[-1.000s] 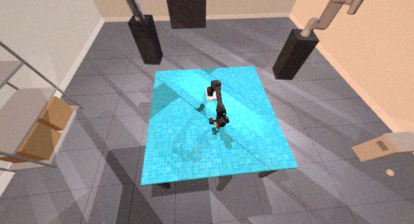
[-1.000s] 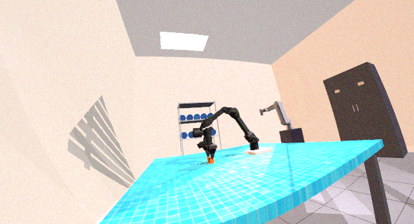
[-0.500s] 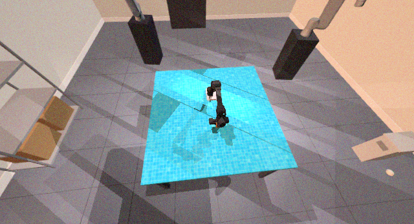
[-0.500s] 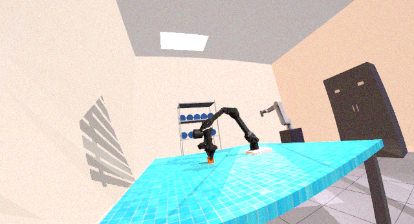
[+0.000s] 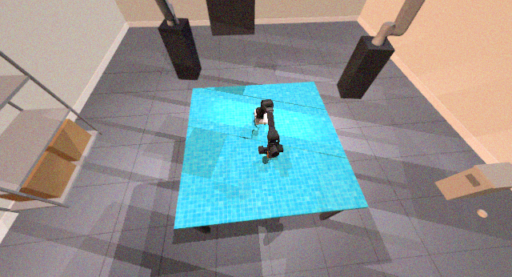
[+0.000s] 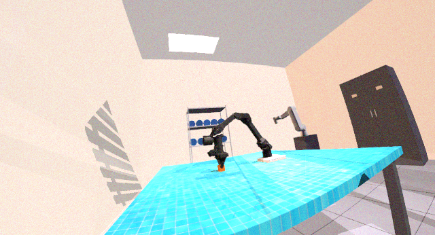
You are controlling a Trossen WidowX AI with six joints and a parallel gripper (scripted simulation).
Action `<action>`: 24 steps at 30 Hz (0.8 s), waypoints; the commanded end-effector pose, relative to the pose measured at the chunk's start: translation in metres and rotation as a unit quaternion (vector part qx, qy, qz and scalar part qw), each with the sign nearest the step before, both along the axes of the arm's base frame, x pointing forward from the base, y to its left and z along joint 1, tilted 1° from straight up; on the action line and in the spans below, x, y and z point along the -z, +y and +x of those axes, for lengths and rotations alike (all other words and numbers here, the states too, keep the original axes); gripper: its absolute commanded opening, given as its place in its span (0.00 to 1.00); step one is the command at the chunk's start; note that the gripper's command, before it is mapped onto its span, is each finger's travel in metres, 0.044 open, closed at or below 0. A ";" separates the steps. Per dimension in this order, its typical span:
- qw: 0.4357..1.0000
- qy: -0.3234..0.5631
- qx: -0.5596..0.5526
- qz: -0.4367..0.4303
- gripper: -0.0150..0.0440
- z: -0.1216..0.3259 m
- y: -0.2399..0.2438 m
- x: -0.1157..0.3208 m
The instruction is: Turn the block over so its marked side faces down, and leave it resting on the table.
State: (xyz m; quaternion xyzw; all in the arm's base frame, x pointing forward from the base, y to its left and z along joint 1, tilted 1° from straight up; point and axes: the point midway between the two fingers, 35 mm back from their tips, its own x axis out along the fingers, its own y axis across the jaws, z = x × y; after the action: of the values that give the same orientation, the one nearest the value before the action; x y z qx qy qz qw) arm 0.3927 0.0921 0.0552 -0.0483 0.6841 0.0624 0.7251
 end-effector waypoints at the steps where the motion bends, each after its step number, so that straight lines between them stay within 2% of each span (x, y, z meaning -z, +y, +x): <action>1: 1.000 0.000 -0.001 0.001 0.27 0.000 0.000 -0.004; 7: 1.000 0.000 -0.001 0.001 0.25 -0.002 0.000 -0.030; 13: 1.000 -0.005 -0.001 0.002 0.25 -0.001 0.000 -0.029; 24: 0.997 -0.080 -0.001 0.013 0.25 0.002 0.001 -0.024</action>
State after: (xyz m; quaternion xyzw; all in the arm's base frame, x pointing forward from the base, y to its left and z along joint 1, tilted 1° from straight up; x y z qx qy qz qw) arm 0.3944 0.0931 0.0787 -0.0446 0.6439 0.0678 0.7608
